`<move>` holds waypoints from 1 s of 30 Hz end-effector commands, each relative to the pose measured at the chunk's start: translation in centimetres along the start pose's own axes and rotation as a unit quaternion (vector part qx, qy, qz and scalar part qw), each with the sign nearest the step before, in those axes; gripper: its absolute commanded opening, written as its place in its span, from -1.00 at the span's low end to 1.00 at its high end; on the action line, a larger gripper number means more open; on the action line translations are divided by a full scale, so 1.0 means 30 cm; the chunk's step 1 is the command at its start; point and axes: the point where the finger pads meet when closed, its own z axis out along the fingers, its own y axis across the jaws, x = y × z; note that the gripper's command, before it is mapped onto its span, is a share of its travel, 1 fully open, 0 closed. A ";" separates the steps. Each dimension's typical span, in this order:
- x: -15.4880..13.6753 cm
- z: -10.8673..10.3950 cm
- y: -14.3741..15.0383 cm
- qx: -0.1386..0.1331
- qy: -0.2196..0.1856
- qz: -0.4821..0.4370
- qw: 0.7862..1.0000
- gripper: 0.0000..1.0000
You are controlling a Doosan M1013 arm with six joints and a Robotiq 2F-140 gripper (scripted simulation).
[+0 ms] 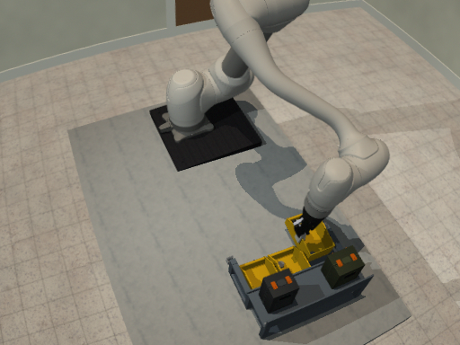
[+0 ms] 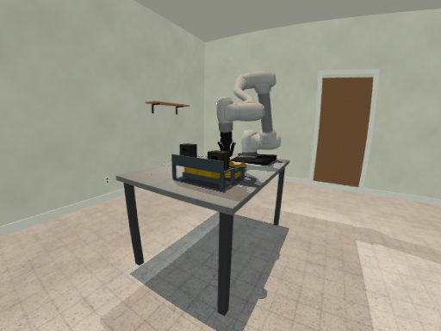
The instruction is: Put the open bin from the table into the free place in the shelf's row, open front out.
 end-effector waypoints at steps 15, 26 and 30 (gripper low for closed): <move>-0.001 0.008 0.000 0.000 0.000 0.000 1.000 -1.00; -0.003 0.018 0.000 0.000 0.000 0.000 1.000 -1.00; -0.003 0.023 0.000 0.000 0.000 0.000 1.000 -1.00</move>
